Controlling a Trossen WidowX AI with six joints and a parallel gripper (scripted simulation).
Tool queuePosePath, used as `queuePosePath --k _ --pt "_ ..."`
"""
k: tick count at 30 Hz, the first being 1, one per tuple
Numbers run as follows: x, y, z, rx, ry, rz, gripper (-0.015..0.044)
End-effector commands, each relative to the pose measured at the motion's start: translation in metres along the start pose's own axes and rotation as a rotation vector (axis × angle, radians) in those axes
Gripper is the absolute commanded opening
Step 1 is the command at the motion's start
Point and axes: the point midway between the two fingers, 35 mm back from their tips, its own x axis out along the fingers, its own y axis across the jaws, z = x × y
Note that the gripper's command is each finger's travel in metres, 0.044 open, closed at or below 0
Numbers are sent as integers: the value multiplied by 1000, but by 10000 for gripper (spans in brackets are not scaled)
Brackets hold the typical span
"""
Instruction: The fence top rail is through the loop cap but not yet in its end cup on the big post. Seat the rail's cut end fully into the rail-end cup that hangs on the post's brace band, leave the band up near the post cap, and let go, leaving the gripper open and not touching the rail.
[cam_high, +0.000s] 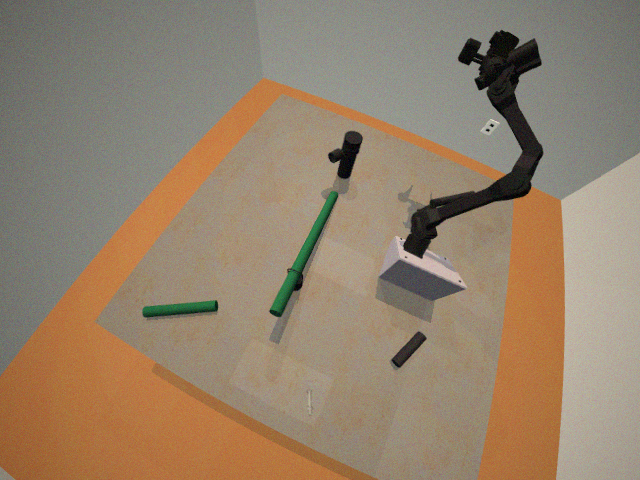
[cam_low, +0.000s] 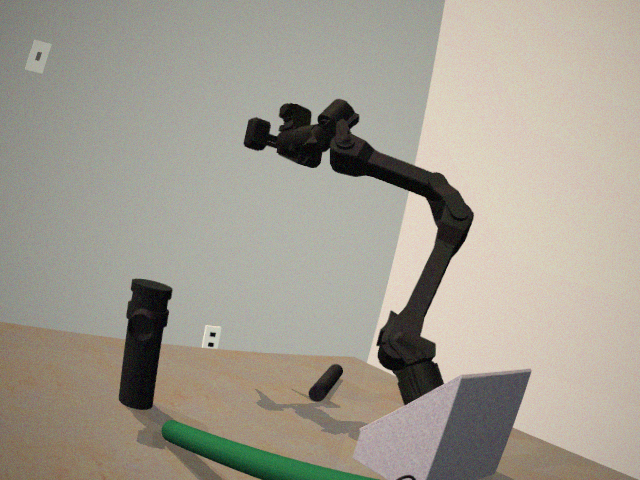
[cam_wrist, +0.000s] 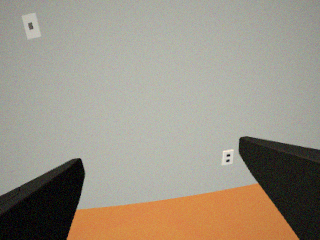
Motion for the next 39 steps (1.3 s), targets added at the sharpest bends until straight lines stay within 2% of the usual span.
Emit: queuePosePath --k 1,9,16,18,27,33,39 --pt "5 47 -30 19 75 129 440" --pt "-6 122 -77 46 224 325 440" --pt "-57 217 -138 30 449 557 440" --pt "-79 243 -152 -18 483 651 440" --pt "-169 305 -200 -116 678 845 440" --pt "-262 332 -234 -263 808 990 440" --pt "-357 329 -262 -468 872 1104 440"
